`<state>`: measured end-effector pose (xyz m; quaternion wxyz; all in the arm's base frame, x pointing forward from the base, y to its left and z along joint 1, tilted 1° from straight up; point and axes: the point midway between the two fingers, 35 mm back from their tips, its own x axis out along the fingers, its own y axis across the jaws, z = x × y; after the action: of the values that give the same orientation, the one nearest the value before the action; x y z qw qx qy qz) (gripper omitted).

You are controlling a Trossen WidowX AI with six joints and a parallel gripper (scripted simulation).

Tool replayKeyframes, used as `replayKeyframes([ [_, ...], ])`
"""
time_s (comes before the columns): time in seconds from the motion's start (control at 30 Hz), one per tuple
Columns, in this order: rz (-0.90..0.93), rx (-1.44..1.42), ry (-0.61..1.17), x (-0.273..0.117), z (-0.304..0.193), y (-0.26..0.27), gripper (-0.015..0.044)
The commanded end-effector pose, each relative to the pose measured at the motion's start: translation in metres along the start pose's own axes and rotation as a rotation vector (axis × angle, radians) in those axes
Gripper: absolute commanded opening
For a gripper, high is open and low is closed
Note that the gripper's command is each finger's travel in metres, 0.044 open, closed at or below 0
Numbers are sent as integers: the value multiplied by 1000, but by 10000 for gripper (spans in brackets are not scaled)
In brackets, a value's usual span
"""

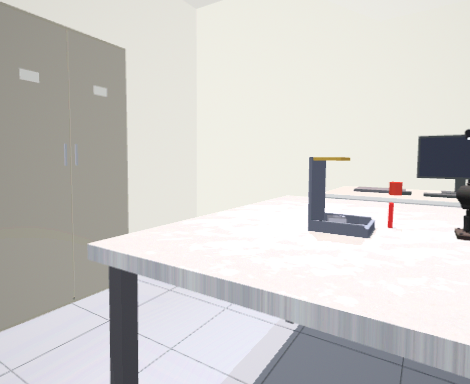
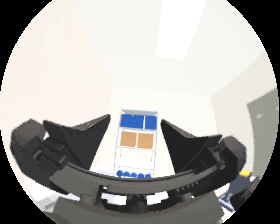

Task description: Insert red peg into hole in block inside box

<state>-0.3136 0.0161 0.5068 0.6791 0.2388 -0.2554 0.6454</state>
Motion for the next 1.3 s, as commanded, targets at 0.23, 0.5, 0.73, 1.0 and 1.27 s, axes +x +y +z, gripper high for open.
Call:
replayKeyframes([
  [0.23,-105,-127,-15,19,7,-44,440],
  [0.5,-241,-290,-4,38,12,-101,440],
  [0.73,-363,-437,37,49,11,-151,440],
  [1.0,-499,-608,121,55,5,-209,440],
  [1.27,-622,-777,243,54,-6,-265,440],
])
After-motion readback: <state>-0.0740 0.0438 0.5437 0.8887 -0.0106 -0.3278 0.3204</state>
